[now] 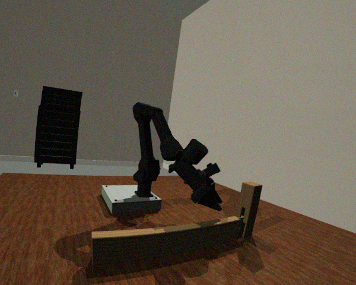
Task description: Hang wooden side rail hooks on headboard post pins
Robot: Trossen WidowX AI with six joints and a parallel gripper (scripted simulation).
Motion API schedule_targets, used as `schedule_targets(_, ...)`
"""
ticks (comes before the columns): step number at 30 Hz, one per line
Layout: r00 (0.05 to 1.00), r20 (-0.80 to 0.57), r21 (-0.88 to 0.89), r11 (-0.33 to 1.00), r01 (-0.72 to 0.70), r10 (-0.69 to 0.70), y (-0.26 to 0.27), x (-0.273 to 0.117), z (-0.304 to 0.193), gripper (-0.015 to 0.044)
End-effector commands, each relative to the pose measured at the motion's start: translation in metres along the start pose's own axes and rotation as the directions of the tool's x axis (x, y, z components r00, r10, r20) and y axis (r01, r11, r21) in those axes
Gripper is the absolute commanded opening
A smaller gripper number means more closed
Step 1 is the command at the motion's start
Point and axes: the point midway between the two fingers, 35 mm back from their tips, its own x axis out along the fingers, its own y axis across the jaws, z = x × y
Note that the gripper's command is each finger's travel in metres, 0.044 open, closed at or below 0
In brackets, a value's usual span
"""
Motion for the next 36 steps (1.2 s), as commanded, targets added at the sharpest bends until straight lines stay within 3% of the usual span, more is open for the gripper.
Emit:
schedule_targets(1, 0.988, -0.072, -0.061, 0.988, -0.140, 0.135, -0.018, -0.004, 0.009, 0.0440)
schedule_targets(8, 0.956, -0.067, -0.084, 0.953, -0.291, 0.286, -0.040, -0.025, 0.028, 0.0440)
schedule_targets(36, 0.955, -0.079, -0.038, 0.956, -0.290, 0.286, -0.042, -0.024, 0.030, 0.0440)
